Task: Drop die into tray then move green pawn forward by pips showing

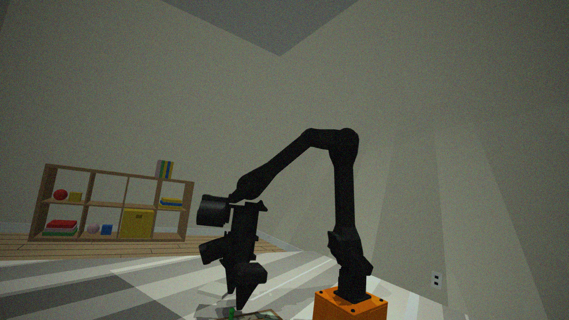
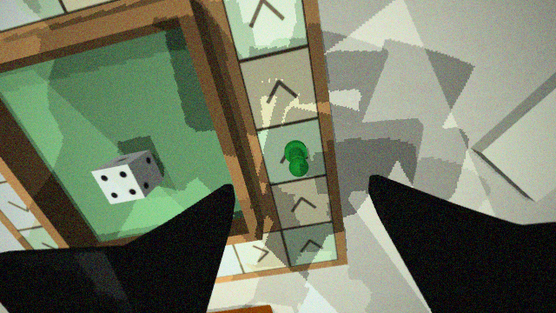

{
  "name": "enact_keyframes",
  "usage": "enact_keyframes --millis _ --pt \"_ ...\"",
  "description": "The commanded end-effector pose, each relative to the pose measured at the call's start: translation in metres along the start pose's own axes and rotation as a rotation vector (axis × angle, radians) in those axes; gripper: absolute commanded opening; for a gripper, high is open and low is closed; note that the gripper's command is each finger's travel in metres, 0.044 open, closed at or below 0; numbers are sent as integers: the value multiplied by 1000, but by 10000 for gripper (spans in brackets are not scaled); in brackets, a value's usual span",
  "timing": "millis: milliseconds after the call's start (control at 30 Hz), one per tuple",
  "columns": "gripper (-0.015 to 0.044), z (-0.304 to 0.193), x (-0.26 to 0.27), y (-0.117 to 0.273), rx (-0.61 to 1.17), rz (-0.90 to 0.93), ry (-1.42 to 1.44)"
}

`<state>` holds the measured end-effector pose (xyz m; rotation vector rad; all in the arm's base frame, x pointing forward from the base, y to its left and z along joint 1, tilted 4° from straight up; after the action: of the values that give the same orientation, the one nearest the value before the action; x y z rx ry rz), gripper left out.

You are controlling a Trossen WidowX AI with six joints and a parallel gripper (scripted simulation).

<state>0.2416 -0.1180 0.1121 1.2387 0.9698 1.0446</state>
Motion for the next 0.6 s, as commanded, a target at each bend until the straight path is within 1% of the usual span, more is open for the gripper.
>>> enact_keyframes --millis 0,67,133,300,467,500,567 --pt "440 2 0 14 -9 3 7" --pt "440 1 2 16 -8 4 9" --pt "440 -8 18 28 -7 5 23" --pt "440 -54 67 70 -3 10 78" --pt "440 -104 91 95 -1 13 126" --pt "440 -79 84 89 -18 23 115" --pt "440 -79 84 89 -18 23 115"
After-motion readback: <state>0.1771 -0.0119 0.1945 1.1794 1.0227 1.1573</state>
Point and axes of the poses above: the point midway between the two fingers, 35 mm back from their tips, its own y axis back along the fingers, its own x axis across the jaws, z = x × y, the point moved 8 cm from there along y, back along the fingers, and after that the axes turned 6 degrees about -y, right-handed, at the moved point
